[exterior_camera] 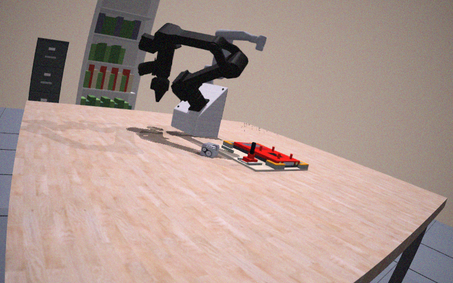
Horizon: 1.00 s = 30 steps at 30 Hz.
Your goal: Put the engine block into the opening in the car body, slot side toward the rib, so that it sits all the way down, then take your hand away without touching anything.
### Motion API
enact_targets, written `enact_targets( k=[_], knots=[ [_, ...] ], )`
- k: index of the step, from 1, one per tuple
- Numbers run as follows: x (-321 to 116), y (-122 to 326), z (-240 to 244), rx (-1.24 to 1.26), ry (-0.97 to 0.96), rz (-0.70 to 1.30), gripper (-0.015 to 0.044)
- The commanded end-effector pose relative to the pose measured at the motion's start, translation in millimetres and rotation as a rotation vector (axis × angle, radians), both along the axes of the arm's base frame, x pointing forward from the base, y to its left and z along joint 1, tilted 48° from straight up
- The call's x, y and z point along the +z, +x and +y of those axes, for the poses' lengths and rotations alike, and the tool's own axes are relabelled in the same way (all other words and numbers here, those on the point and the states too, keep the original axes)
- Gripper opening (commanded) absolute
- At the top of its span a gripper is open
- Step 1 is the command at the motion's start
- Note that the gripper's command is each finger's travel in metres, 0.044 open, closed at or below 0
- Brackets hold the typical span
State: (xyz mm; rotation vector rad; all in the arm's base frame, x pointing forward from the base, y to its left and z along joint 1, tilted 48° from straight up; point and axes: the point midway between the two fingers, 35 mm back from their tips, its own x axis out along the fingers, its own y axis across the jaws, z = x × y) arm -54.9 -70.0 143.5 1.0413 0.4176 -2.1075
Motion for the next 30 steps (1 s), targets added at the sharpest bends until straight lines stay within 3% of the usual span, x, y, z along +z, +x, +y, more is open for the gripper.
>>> enact_targets(
  k=[1,14,30],
  knots=[
    [0,0,0,0.000,0.000,0.000,0.0426],
    [3,-1,-13,0.273,0.120,-0.070,0.0440],
    [8,4,-39,0.657,0.349,-0.012,0.0440]
  ],
)
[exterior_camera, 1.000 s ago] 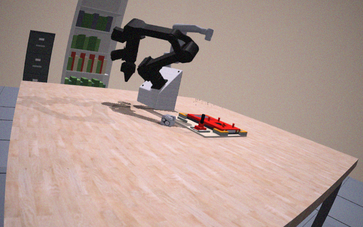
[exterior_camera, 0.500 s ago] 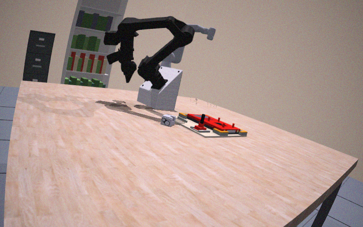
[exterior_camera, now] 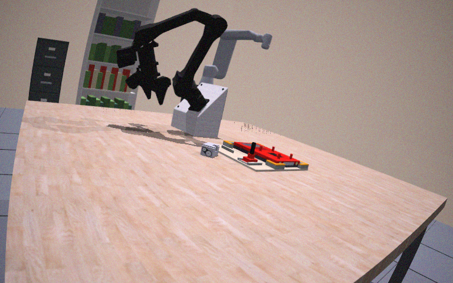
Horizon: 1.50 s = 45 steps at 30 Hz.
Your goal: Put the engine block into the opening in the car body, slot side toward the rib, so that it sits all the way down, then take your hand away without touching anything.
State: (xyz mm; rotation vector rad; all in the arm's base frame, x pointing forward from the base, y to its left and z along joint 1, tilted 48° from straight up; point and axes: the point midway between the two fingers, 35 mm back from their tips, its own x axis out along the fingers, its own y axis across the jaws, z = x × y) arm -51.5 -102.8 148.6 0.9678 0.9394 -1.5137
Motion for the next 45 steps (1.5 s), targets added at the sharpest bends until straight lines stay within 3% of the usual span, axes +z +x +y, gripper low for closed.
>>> enact_targets(
  k=[1,25,45],
  knots=[
    [3,1,-9,0.086,0.038,0.028,0.0440],
    [3,61,-70,0.713,0.213,0.275,0.0440],
    [-7,162,-88,1.199,0.220,0.621,0.0440]
  ],
)
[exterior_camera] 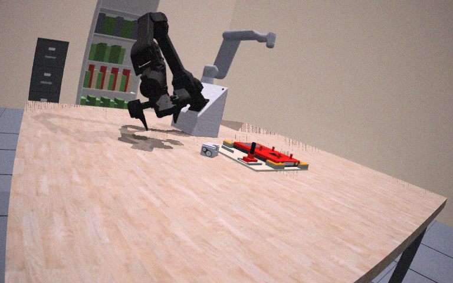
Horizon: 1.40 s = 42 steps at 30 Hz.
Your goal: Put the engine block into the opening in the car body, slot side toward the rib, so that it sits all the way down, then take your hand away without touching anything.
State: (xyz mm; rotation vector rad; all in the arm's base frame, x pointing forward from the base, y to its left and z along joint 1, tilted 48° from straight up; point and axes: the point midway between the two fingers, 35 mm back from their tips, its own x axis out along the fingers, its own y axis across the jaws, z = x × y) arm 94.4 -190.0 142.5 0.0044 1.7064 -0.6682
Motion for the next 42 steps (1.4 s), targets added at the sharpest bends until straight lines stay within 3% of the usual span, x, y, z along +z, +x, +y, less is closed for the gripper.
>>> enact_targets(
  k=[1,13,25,42],
  knots=[
    [-2,23,1,0.094,-0.020,0.042,0.0440],
    [-11,95,26,0.428,-0.118,0.188,0.0440],
    [-18,164,82,0.766,-0.288,0.304,0.0440],
    [-52,166,49,0.784,-0.301,0.309,0.0440]
  ],
)
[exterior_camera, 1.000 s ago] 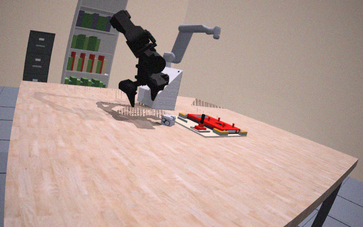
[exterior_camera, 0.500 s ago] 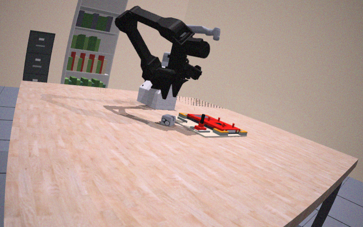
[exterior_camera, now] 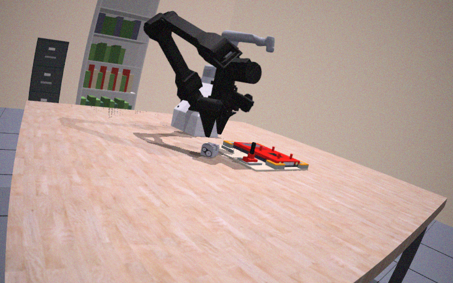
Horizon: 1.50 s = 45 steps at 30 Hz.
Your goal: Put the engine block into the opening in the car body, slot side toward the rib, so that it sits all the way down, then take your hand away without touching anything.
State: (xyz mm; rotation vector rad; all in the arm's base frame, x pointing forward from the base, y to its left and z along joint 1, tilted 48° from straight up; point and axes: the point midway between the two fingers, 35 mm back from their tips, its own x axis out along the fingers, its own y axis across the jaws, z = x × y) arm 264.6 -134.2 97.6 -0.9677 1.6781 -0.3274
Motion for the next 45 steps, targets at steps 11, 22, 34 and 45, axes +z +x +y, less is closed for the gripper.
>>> enact_targets(
  k=[11,22,34,45],
  knots=[
    [-16,-4,-16,-0.005,-0.003,0.016,0.0440],
    [-28,-5,-29,-0.005,-0.004,0.016,0.0440],
    [-30,-6,-32,-0.005,-0.005,0.016,0.0230],
    [-28,-4,-29,-0.004,-0.003,0.016,0.0078]
  ],
)
